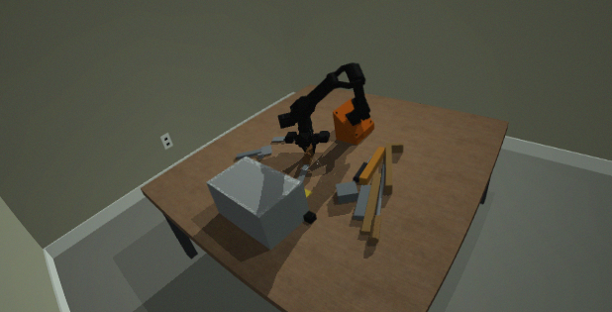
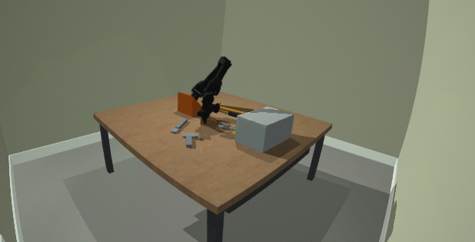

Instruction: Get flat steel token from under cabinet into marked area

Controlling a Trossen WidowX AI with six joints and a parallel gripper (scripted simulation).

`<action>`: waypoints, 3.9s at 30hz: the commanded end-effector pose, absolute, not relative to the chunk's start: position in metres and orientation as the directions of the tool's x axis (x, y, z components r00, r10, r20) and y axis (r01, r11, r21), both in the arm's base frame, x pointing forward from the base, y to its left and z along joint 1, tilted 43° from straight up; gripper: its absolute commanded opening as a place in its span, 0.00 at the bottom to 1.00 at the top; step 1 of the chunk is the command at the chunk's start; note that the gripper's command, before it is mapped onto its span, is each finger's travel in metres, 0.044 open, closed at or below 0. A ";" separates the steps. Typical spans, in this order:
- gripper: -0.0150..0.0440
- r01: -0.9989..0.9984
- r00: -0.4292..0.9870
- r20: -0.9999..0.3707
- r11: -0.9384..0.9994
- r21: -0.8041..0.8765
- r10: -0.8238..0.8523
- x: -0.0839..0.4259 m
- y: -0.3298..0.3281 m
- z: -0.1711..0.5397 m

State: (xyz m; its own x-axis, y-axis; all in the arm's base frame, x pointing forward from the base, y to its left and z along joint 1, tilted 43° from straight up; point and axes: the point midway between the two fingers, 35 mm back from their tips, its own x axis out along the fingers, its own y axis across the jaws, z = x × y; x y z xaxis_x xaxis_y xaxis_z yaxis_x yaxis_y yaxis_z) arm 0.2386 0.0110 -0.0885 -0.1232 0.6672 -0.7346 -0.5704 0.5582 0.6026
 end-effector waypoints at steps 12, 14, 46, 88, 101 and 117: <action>0.25 -0.598 -0.119 -0.734 0.542 0.590 0.668 0.244 0.025 -0.075; 0.25 -0.599 -0.120 -0.734 0.541 0.590 0.668 0.245 0.027 -0.073; 0.25 -0.605 -0.120 -0.733 0.537 0.589 0.670 0.252 0.059 -0.045; 0.25 -0.605 -0.121 -0.731 0.535 0.590 0.671 0.242 0.092 -0.013; 0.25 -0.604 -0.121 -0.731 0.534 0.591 0.672 0.238 0.102 -0.004; 0.25 -0.604 -0.121 -0.730 0.534 0.591 0.672 0.233 0.114 0.008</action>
State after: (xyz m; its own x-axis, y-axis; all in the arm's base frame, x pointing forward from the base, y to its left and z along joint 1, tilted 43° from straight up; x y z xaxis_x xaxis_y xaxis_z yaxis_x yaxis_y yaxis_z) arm 0.2336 0.1120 0.0048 -0.1256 0.6702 -0.7315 -0.6030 0.5339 0.5928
